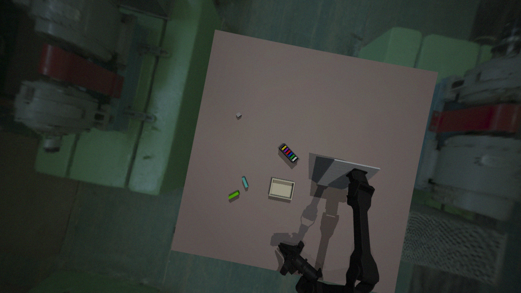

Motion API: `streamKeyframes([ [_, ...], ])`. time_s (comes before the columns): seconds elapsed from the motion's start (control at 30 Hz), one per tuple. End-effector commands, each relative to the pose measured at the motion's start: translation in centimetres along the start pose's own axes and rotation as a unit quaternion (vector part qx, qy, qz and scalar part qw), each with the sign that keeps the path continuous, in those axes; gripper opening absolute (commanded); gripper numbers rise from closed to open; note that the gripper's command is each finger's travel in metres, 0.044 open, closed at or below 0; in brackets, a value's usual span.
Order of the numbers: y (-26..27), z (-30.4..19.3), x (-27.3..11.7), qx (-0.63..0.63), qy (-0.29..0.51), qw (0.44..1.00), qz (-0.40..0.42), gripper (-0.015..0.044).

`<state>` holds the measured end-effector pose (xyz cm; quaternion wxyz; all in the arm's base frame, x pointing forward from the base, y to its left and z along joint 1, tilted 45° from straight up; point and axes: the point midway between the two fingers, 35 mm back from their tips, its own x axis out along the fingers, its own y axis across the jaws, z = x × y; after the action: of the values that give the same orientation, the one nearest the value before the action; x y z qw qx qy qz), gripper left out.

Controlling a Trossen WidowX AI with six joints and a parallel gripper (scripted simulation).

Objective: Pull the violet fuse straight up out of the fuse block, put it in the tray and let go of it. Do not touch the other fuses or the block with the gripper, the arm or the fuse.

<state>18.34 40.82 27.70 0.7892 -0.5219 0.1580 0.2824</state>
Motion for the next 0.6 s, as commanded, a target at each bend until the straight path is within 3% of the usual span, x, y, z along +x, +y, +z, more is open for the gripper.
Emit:
streamKeyframes([
  [0.0, -0.5, -4.0, 6.0, -0.016, 0.06, 0.997, 0.042, 0.0061],
  [0.2, -1.0, -9.5, 11.6, -0.018, 0.121, 0.988, 0.096, 0.0061],
  [0.57, 1.6, -24.4, 21.1, 0.022, 0.184, 0.938, 0.294, 0.0061],
])
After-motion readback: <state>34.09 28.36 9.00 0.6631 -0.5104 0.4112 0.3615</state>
